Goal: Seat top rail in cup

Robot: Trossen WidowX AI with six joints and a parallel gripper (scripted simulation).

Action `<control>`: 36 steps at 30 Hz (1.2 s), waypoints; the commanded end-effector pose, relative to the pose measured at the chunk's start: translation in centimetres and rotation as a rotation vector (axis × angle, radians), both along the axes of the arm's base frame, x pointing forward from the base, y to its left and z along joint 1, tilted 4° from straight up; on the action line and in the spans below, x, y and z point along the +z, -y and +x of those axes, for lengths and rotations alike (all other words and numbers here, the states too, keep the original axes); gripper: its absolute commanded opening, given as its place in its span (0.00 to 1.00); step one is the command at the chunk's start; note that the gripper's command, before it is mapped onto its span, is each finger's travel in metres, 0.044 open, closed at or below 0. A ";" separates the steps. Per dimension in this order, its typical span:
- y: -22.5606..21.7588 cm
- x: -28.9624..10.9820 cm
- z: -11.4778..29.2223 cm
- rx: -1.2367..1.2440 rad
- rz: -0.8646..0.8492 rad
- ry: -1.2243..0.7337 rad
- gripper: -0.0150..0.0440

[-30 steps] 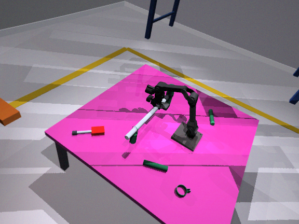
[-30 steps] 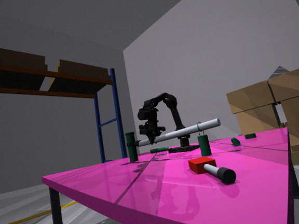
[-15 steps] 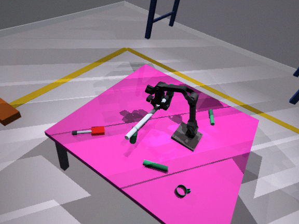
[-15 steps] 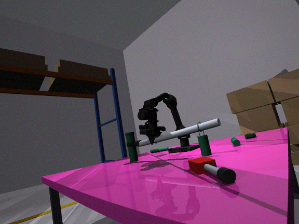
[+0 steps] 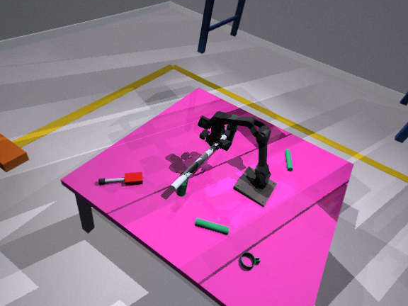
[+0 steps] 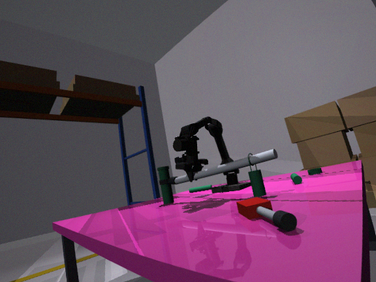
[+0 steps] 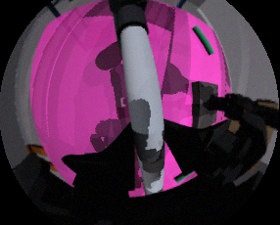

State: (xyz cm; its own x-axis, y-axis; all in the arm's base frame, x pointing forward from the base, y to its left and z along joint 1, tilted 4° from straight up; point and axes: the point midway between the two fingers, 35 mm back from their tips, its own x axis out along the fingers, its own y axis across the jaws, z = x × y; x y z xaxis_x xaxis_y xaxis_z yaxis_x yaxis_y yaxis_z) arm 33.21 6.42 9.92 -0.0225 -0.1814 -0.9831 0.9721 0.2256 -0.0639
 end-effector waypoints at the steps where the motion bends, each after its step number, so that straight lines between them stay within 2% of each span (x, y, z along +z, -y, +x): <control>1: 0.3 0.5 0.2 0.003 -0.010 0.010 0.25; 36: 0.2 0.3 0.1 0.000 -0.002 -0.006 0.25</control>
